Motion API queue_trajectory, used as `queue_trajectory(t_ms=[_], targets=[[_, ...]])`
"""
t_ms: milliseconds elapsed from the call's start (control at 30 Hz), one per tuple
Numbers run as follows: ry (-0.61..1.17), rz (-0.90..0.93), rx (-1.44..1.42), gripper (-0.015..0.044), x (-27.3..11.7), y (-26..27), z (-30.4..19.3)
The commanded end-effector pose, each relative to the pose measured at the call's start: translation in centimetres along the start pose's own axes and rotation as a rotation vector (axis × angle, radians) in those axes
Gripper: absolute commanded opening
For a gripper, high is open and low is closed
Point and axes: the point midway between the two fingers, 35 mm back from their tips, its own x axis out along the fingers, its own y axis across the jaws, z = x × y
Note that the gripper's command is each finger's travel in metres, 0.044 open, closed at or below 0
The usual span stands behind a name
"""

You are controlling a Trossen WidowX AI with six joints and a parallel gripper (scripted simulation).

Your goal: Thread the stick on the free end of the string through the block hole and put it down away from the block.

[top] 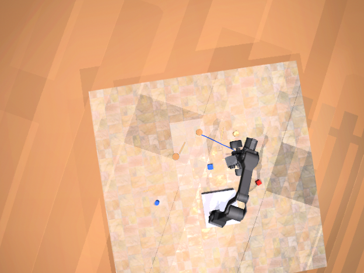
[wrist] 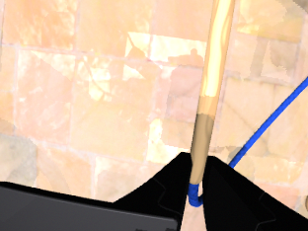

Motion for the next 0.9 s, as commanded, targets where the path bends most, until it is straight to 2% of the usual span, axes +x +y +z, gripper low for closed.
queue_trajectory(t_ms=[0, 867], targets=[[0.025, 0.002, 0.005, 0.0, 0.6, 0.0, 0.3], [0.137, -0.017, 0.019, 0.0, 3.3, -0.4, 1.0]])
